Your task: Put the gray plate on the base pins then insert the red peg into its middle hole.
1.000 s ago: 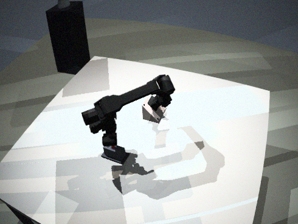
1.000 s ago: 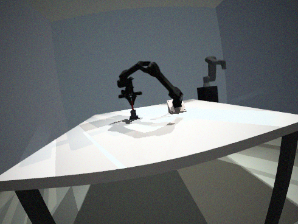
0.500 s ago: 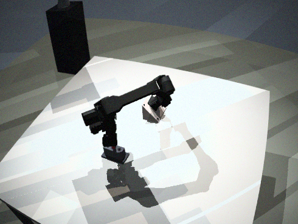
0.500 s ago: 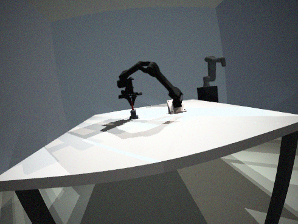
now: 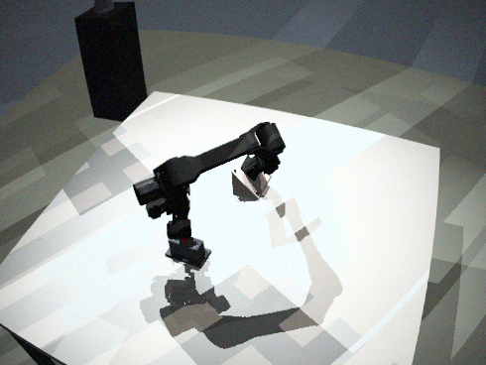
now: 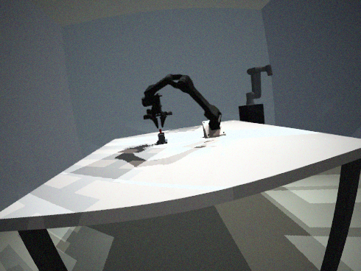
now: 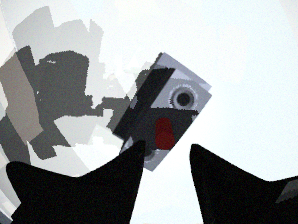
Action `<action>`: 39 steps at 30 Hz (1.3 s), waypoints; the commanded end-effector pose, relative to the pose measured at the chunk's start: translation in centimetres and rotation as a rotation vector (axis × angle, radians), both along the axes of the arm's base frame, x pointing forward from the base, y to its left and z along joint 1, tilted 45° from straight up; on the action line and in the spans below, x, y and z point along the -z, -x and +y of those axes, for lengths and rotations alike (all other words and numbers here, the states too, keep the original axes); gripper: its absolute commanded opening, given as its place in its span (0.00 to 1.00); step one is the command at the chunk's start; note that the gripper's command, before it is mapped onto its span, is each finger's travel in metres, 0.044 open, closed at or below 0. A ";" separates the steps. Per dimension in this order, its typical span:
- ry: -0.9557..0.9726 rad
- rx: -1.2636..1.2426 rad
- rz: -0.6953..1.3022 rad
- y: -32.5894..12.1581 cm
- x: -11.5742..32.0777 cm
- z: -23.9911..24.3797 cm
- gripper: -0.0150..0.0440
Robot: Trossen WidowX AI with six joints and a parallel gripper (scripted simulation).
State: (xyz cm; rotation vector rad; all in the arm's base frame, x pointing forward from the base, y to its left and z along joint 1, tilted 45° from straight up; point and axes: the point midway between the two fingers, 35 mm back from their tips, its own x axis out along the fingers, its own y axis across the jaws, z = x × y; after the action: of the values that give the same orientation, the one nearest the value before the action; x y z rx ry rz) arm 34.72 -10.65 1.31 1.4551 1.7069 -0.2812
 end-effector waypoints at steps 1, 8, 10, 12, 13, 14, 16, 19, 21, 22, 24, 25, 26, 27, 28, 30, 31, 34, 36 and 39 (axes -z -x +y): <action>0.001 -0.001 0.000 0.0 0.0 0.0 0.51; -0.002 0.005 -0.002 0.0 -0.3 -0.3 0.51; -0.002 0.005 -0.002 0.0 -0.3 -0.4 0.51; -0.002 0.005 -0.002 0.1 -0.4 -0.5 0.51; -0.002 0.005 -0.002 0.1 -0.5 -0.5 0.51; -0.002 0.005 -0.002 0.1 -0.5 -0.6 0.51; -0.002 0.005 -0.002 0.1 -0.6 -0.7 0.51; -0.002 0.005 -0.002 0.1 -0.8 -0.8 0.51; -0.002 0.005 -0.002 0.1 -0.9 -0.9 0.51; -0.002 0.005 -0.002 0.1 -0.9 -0.9 0.51; -0.002 0.005 -0.002 0.1 -1.0 -1.0 0.51; -0.002 0.005 -0.002 0.1 -1.1 -1.0 0.51; -0.002 0.005 -0.002 0.1 -1.2 -1.1 0.51; -0.002 0.005 -0.002 0.1 -1.2 -1.1 0.51; -0.002 0.005 -0.002 0.1 -1.3 -1.2 0.51; -0.002 0.005 -0.002 0.1 -1.4 -1.2 0.51; -0.002 0.005 -0.002 0.0 -1.5 -1.3 0.51; -0.002 0.005 -0.002 0.0 -1.7 -1.4 0.51; -0.002 0.005 -0.002 0.0 -1.8 -1.5 0.51; -0.002 0.005 -0.002 0.0 -2.0 -1.6 0.51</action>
State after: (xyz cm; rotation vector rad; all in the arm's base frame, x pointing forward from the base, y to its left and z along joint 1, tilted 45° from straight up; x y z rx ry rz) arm 34.73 -12.08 3.11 1.4669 1.7005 -0.2807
